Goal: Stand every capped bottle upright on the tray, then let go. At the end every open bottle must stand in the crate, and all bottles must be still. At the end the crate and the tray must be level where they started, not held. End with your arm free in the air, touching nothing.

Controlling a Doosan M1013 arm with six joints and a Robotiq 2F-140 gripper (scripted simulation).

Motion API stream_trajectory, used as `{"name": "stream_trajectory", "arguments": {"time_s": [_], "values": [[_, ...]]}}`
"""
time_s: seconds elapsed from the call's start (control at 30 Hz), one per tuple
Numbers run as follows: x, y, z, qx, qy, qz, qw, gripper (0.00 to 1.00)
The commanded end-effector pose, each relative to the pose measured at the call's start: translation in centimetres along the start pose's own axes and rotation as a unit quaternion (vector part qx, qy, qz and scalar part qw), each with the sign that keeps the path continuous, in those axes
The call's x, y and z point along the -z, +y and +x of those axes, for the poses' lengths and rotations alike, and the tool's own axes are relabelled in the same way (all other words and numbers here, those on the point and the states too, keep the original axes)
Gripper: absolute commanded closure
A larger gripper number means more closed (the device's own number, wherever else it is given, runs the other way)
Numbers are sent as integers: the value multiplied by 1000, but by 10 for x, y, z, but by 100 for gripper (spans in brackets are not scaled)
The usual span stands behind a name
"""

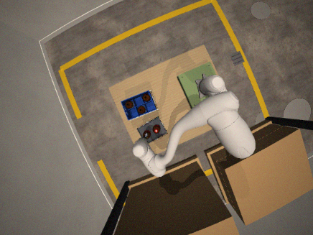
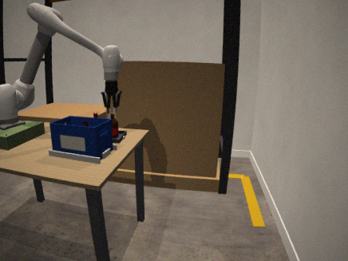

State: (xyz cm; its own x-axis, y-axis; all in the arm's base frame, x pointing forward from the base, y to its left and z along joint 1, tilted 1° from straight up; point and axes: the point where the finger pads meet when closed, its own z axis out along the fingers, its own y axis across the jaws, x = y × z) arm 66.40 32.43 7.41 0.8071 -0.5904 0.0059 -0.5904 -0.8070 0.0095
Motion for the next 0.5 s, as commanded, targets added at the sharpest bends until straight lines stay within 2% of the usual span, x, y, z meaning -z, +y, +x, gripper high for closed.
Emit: {"name": "stream_trajectory", "arguments": {"time_s": [0.0, 0.47], "values": [[-4, 4, 0, -1, -2, -2, 1000, 100], [-4, 5, 0, -1, -2, -2, 1000, 100]]}}
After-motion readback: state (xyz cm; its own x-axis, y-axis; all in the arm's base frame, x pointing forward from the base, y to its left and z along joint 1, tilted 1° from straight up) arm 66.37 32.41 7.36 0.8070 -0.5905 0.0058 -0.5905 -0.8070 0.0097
